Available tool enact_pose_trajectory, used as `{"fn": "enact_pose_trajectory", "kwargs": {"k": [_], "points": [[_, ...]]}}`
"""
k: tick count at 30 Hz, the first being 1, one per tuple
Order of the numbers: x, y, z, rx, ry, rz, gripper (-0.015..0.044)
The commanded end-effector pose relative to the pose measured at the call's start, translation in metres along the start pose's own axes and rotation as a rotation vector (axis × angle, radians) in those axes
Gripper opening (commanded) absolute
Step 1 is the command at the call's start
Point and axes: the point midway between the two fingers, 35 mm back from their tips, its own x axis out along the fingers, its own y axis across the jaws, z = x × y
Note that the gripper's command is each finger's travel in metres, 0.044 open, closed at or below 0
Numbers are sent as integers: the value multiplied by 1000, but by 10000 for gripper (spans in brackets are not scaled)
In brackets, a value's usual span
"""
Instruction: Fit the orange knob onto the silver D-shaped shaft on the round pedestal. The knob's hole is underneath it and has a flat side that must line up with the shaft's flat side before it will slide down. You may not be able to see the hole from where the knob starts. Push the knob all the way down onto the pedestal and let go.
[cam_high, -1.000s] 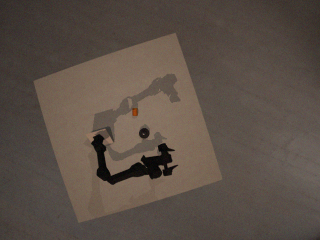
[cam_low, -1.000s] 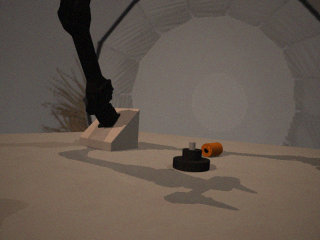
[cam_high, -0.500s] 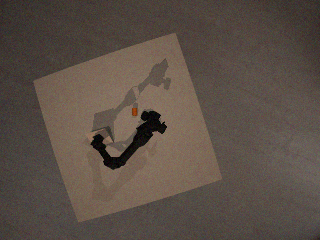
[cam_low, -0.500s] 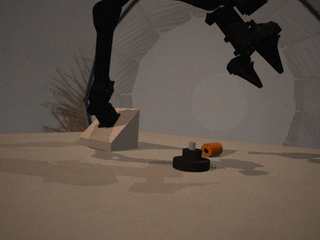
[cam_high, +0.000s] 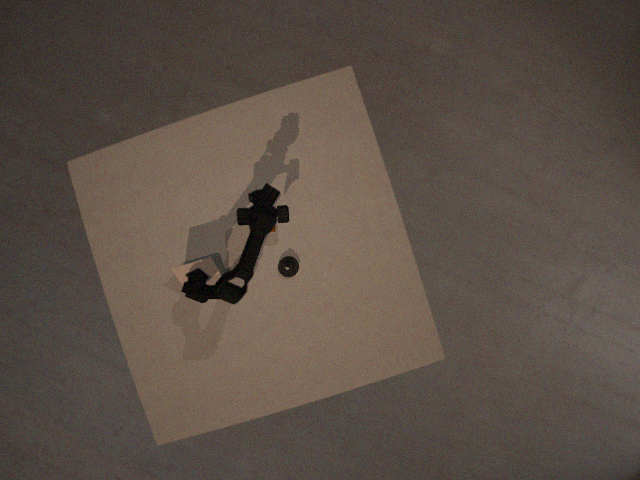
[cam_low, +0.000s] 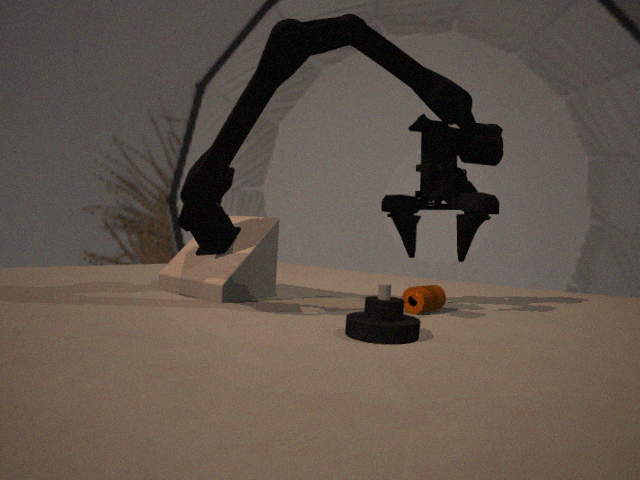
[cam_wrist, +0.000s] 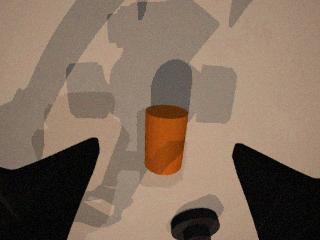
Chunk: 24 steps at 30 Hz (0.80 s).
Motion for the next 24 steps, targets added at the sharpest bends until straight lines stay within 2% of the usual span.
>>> {"fn": "enact_pose_trajectory", "kwargs": {"k": [1, 6, 24], "points": [[3, 1, -9, 2, 17, 18, 440], [26, 1, -10, 2, 18, 18, 440], [50, 0, -10, 2, 19, 17, 440]]}}
